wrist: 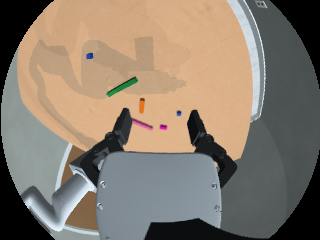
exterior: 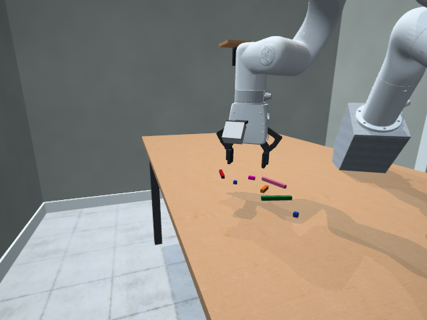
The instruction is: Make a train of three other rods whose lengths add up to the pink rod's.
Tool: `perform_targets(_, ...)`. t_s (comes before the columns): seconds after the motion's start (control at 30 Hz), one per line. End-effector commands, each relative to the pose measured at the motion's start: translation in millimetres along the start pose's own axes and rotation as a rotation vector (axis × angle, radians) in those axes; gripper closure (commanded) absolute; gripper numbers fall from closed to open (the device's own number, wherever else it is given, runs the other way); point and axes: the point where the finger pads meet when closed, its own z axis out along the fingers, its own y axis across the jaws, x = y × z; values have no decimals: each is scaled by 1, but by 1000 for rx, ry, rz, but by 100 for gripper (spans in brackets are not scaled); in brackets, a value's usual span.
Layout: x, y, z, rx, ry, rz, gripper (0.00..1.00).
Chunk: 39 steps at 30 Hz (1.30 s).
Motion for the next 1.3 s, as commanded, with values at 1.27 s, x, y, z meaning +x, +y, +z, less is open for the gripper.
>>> perform_targets(1.27,-57,55,5,8,5,1297,0)
